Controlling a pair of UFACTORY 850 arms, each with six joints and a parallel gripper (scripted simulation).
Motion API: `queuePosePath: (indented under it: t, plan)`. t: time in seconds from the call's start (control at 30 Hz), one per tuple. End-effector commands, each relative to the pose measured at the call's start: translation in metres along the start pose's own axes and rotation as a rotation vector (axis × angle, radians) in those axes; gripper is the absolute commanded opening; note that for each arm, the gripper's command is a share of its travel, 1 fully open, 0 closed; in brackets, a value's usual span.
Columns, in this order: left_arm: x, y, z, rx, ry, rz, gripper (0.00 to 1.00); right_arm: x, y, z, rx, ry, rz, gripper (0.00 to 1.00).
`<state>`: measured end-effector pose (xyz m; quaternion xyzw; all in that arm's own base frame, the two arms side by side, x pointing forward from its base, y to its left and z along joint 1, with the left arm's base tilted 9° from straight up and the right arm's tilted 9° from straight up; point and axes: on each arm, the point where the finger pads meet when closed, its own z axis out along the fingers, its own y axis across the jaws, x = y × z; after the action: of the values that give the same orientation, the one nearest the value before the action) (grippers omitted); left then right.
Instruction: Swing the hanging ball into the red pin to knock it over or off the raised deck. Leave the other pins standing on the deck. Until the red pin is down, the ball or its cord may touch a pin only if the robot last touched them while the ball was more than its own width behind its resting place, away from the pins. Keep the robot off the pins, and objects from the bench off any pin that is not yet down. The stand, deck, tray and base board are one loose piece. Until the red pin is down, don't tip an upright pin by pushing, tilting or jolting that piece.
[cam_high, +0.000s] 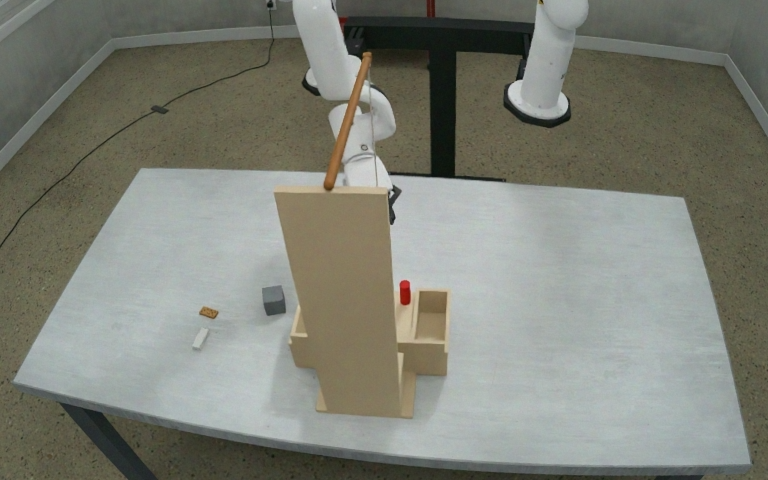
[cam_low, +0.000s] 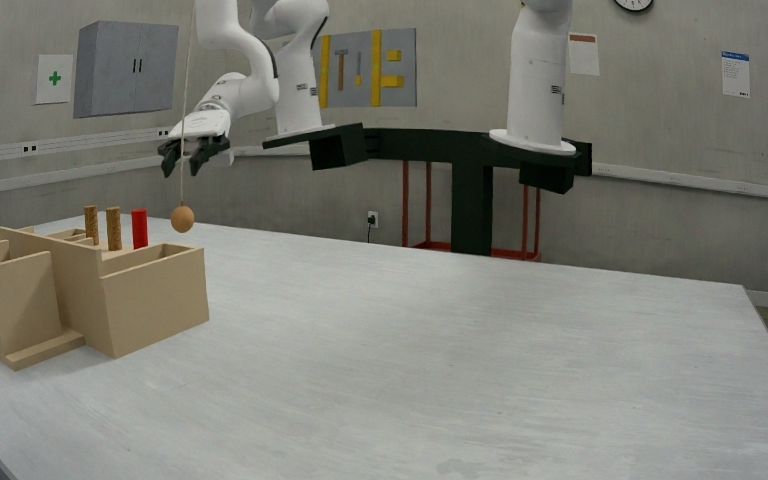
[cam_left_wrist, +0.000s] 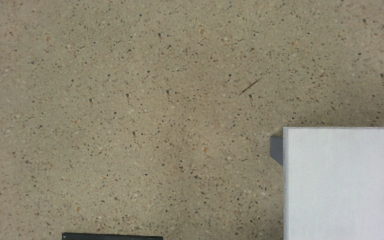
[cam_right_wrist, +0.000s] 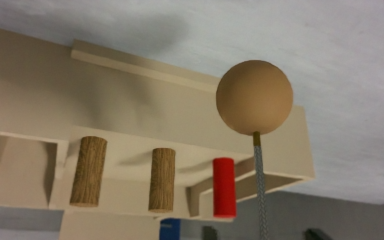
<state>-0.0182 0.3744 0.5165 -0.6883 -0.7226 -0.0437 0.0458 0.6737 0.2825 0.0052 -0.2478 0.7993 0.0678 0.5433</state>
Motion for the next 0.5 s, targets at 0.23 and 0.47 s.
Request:
queuePosePath:
  t: [0.23, 0.47]
  plan:
    - [0.0004, 0.0000, -0.0009, 0.000, 0.002, 0.000, 1.00, -0.0015, -0.0001, 0.0003, 0.000, -0.002, 0.000, 0.00]
    - [0.0004, 0.0000, -0.0009, 0.000, 0.002, 0.000, 1.00, -0.0015, -0.0001, 0.0003, 0.000, -0.002, 0.000, 0.00]
